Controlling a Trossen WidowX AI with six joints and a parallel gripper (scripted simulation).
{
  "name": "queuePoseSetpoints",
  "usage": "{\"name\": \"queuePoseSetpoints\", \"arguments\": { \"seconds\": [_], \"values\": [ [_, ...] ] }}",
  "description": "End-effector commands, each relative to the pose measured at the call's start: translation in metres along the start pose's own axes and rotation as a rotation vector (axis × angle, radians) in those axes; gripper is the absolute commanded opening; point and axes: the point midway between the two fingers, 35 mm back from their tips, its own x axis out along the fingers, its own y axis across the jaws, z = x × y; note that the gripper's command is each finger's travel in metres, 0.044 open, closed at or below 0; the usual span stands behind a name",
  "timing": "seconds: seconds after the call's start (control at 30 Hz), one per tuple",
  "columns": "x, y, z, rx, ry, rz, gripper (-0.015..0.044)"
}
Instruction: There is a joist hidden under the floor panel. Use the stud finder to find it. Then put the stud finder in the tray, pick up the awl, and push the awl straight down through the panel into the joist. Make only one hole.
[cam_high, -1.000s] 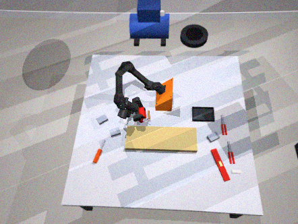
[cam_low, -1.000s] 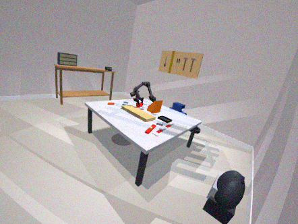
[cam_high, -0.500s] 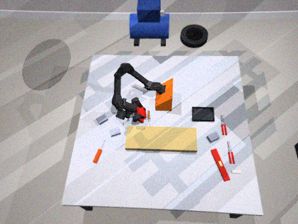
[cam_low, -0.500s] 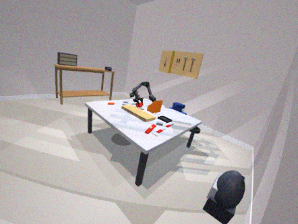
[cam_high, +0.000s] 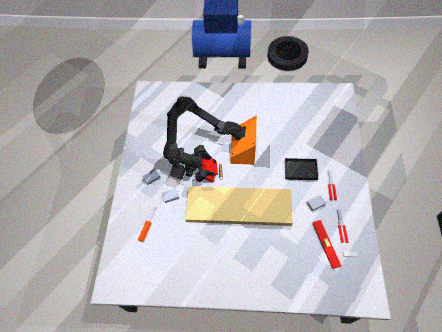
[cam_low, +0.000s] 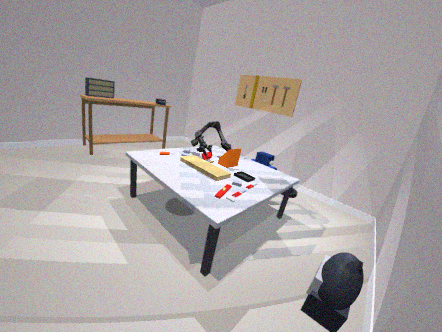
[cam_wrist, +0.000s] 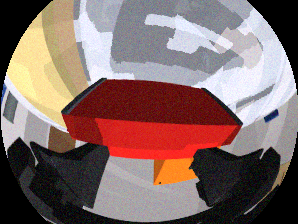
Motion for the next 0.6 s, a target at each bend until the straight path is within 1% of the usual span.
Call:
{"name": "queuePoseSetpoints", "arguments": {
  "seconds": [0.0,0.57],
  "values": [
    [-0.0013,0.0008,-0.0006,-0.008,0.037,0.005,0.0],
    [-0.0011,0.0006,0.0022,-0.01,0.149,0.004,0.0]
  ]
}}
